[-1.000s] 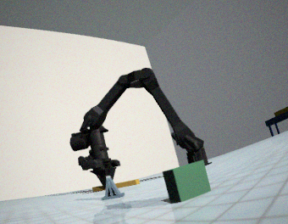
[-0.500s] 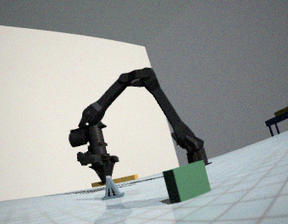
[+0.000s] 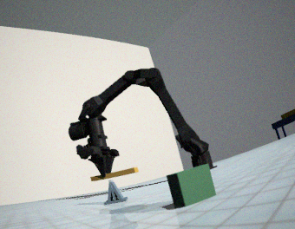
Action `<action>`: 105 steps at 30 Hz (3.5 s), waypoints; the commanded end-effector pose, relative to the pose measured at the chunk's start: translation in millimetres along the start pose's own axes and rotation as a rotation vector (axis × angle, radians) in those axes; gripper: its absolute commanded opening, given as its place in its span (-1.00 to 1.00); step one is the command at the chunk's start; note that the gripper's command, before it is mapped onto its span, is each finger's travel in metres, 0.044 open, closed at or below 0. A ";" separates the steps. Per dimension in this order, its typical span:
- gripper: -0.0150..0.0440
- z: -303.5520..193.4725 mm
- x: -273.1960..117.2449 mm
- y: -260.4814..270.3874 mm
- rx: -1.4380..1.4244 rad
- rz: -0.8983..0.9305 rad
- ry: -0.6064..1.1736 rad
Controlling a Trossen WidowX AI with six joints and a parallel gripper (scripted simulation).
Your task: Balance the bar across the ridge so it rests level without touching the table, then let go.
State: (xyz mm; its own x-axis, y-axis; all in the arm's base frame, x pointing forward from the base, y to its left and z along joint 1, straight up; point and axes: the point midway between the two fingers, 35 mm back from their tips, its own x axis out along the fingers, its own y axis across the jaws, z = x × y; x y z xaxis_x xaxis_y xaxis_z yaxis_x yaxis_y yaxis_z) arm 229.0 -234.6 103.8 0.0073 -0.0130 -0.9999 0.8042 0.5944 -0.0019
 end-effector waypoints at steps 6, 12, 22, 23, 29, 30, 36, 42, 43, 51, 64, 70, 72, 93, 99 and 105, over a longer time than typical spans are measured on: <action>-0.49 -0.6 -25.0 0.4 -0.004 0.005 -0.011; -0.49 -2.5 -37.3 0.2 -0.005 0.005 -0.011; -0.49 -2.1 -38.3 29.6 -0.035 0.008 -0.011; -0.49 -2.2 -38.4 33.0 -0.039 0.008 -0.011; -0.49 -3.7 -39.1 54.1 -0.060 0.009 -0.011; -0.49 -4.1 -39.2 57.6 -0.064 0.010 -0.011; -0.49 -7.2 -39.8 78.7 -0.085 0.011 -0.011; -0.49 -11.6 -40.4 99.6 -0.106 0.013 -0.010; -0.49 -12.5 -40.4 103.1 -0.110 0.013 -0.010; -0.49 -20.9 -41.2 131.0 -0.138 0.015 -0.010; -0.49 -39.7 -42.2 175.0 -0.183 0.018 -0.009; -0.49 -50.4 -42.6 194.6 -0.204 0.020 -0.009; -0.49 -54.3 -42.7 201.1 -0.211 0.020 -0.008; -0.49 -102.9 -43.9 264.0 -0.282 0.025 -0.006; -0.49 -119.5 -44.1 280.3 -0.302 0.027 -0.005; -0.49 -136.0 -44.3 295.1 -0.320 0.028 -0.004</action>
State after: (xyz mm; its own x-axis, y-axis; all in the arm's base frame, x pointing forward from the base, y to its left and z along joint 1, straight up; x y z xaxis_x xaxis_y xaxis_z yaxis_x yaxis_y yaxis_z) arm 383.7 41.2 143.0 0.0230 0.0002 -0.9997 0.5791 0.8151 0.0135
